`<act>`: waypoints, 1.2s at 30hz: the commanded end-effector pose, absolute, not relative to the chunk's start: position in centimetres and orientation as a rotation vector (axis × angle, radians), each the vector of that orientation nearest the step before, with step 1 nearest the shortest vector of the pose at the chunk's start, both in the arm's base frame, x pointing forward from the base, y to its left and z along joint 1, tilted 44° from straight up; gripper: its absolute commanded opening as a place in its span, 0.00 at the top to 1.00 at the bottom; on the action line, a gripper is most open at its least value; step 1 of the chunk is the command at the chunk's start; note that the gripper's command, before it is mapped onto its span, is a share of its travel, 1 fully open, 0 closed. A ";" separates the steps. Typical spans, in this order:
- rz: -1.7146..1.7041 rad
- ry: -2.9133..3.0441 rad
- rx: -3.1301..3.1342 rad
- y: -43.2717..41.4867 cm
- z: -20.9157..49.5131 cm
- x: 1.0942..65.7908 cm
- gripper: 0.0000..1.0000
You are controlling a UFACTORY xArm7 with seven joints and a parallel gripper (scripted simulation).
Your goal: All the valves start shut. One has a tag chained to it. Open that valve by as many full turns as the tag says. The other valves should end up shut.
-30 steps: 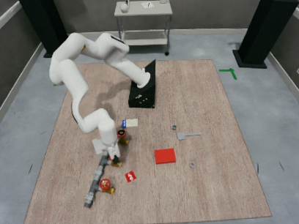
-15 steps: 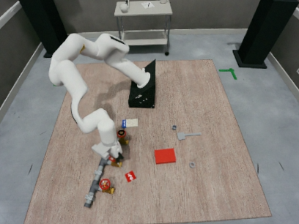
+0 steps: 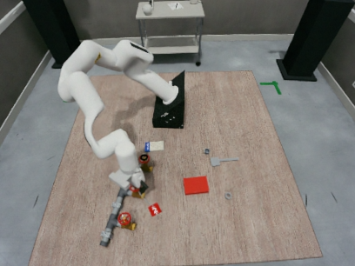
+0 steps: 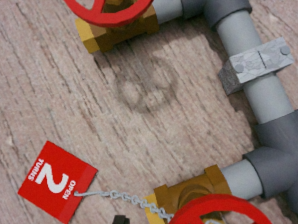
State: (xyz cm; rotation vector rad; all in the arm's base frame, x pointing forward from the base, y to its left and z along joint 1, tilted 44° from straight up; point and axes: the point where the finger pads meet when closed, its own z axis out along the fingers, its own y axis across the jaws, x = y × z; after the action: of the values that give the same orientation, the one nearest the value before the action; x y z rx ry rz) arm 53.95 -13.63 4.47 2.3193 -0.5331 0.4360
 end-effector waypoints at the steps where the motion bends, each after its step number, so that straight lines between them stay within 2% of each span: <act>1: 0.442 -0.531 2.322 -13.4 4.6 54.1 0.00; 13: 0.453 -0.558 2.318 -13.4 4.6 54.1 0.00; 28: 0.746 -1.351 2.084 -13.4 4.6 54.1 0.00; 36: 0.827 -1.541 1.982 -13.4 4.6 54.1 0.00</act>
State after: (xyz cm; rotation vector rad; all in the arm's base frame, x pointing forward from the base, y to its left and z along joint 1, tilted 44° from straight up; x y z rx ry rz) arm 53.97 -13.64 4.50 2.0491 -1.4435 0.7352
